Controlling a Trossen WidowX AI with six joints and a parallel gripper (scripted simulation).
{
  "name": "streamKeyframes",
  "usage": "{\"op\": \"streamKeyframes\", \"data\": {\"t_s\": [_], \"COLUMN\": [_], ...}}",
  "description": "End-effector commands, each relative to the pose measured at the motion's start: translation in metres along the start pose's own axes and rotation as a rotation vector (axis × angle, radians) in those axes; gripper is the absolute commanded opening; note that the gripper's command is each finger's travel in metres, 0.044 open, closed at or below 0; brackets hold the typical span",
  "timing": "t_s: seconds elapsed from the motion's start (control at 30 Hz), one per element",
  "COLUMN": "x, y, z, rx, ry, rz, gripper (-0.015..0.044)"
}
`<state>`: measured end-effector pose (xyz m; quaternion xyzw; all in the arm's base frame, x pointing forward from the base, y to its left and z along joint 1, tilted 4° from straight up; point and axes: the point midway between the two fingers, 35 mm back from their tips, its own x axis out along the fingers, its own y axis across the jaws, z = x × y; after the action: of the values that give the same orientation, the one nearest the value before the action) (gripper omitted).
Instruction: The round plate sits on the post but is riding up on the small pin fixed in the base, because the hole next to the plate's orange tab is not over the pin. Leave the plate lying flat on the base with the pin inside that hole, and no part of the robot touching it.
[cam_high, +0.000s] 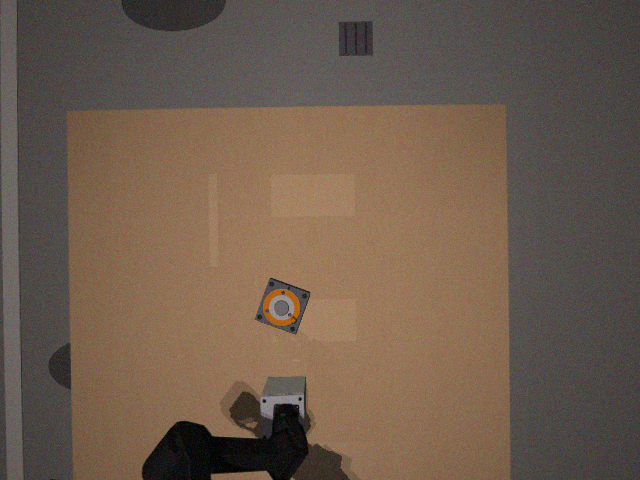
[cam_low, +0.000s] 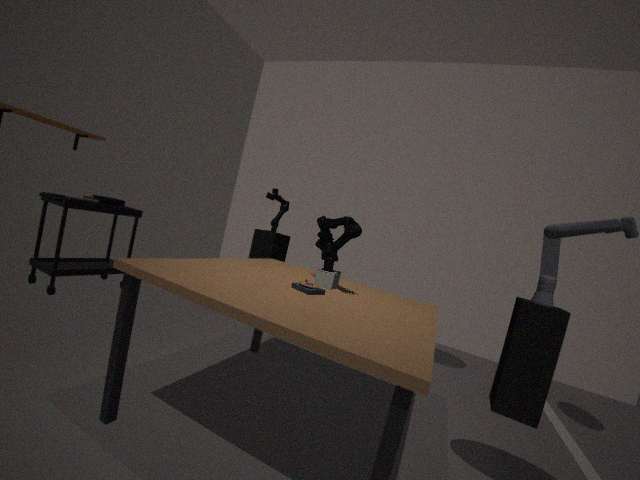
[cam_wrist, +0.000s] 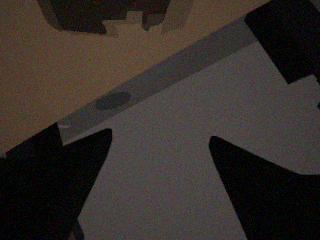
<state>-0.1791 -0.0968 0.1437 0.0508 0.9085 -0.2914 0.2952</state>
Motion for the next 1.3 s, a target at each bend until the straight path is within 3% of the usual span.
{"op": "streamKeyframes", "data": {"t_s": [0.0,0.47,0.87,1.27], "x": [0.0,-0.064,-0.143,-0.232], "y": [-0.001,-0.044,-0.018,0.073], "z": [0.002,0.126,0.204,0.248], "rx": [0.001,0.008,-0.079,-0.26], "ry": [-0.007,-0.51,-0.828,-1.041], "rz": [-0.004,-0.153,-0.098,0.074], "gripper": [0.0374,0.0006,0.0,0.0]}}
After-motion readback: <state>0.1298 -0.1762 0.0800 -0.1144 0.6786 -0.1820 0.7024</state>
